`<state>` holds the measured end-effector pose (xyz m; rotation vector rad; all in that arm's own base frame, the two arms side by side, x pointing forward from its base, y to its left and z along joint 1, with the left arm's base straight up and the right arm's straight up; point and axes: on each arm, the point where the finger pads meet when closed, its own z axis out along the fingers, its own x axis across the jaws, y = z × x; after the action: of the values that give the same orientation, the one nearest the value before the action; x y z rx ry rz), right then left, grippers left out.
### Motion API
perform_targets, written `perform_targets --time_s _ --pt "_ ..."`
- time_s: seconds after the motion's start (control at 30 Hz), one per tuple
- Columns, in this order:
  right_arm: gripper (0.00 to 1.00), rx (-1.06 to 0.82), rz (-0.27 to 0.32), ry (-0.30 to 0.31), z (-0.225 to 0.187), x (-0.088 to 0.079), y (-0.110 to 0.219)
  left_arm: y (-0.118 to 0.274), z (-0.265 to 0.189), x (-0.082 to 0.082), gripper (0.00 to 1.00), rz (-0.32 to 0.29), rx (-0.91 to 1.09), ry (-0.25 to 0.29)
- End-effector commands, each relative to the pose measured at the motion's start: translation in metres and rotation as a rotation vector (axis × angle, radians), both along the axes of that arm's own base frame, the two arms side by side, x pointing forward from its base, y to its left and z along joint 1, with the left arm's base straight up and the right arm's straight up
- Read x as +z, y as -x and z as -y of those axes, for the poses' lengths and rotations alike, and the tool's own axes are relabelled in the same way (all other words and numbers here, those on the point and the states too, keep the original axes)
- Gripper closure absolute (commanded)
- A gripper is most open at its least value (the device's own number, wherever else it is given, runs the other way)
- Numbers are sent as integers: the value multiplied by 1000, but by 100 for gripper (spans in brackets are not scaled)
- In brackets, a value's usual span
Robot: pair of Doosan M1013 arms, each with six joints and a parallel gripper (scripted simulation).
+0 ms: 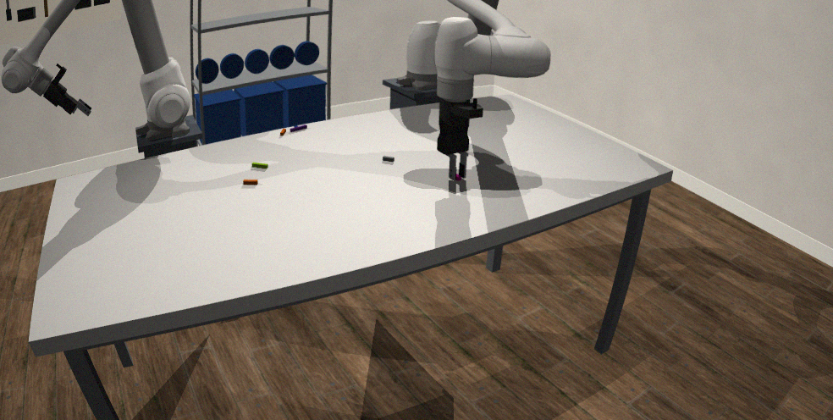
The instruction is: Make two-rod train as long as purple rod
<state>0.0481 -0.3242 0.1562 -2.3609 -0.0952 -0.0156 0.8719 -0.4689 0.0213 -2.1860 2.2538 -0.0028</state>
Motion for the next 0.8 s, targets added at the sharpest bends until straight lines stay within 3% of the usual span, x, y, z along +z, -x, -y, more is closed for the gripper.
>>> perform_targets --time_s 0.0,0.37,0.4,0.77 --pt "0 8 -3 -7 -2 3 4 0 -1 -5 46 -3 -1 2" --pt "0 8 -3 -7 -2 3 4 0 -1 -5 46 -3 -1 2" --pt "0 8 -3 -7 -2 3 4 0 -1 -5 76 -3 -1 2" --pt "0 8 -3 -7 -2 3 4 0 -1 -5 76 -3 -1 2"
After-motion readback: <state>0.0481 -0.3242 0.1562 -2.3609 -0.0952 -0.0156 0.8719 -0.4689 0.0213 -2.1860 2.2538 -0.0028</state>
